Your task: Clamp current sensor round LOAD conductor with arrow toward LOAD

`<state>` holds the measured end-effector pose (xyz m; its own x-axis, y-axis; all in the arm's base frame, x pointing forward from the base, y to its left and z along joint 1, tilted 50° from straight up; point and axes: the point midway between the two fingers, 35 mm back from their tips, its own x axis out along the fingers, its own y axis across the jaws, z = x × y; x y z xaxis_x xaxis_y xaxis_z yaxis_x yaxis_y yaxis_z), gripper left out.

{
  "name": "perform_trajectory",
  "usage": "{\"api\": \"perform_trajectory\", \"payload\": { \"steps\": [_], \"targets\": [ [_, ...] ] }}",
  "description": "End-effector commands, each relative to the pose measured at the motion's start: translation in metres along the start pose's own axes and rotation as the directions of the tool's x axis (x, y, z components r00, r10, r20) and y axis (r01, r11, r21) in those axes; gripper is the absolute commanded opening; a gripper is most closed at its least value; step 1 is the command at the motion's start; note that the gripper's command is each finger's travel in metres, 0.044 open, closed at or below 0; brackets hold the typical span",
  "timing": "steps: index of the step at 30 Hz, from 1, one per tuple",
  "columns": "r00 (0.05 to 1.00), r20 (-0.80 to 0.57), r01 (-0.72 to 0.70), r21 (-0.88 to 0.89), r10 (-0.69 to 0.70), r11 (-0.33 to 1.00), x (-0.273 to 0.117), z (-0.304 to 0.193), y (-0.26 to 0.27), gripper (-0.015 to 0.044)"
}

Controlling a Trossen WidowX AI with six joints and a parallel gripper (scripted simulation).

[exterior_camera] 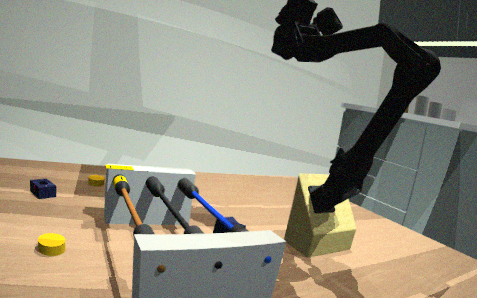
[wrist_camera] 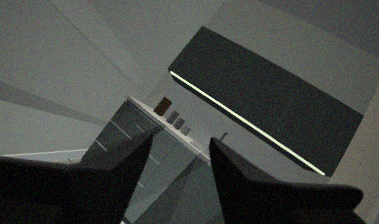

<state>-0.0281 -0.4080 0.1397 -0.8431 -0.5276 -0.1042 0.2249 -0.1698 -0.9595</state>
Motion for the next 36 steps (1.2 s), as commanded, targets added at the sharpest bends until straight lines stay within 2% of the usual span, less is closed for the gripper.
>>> {"api": "perform_trajectory", "payload": {
  "steps": [1, 5, 8, 14, 21, 25, 29, 32, 36],
  "targets": [
    [1.0, 0.01, -0.004, 0.005, 0.004, 1.0, -0.002, 0.002, 0.0, 0.0261],
    [0.976, 0.202, -0.105, 0.092, 0.085, 0.99, -0.044, 0.033, -0.004, 0.0366],
    [0.916, 0.371, -0.219, 0.145, 0.153, 0.965, -0.087, 0.056, -0.01, 0.044],
    [0.692, 0.67, -0.486, 0.157, 0.269, 0.859, -0.184, 0.084, -0.024, 0.044],
    [0.292, 0.89, -0.764, -0.003, 0.35, 0.645, -0.303, 0.079, -0.05, 0.044],
    [0.028, 0.931, -0.857, -0.164, 0.363, 0.488, -0.367, 0.057, -0.069, 0.044],
    [-0.238, 0.906, -0.881, -0.353, 0.349, 0.316, -0.424, 0.023, -0.092, 0.044],
    [-0.427, 0.845, -0.847, -0.499, 0.322, 0.183, -0.46, -0.009, -0.11, 0.044],
    [-0.652, 0.71, -0.735, -0.678, 0.265, 0.008, -0.498, -0.06, -0.137, 0.044]
  ]
}}
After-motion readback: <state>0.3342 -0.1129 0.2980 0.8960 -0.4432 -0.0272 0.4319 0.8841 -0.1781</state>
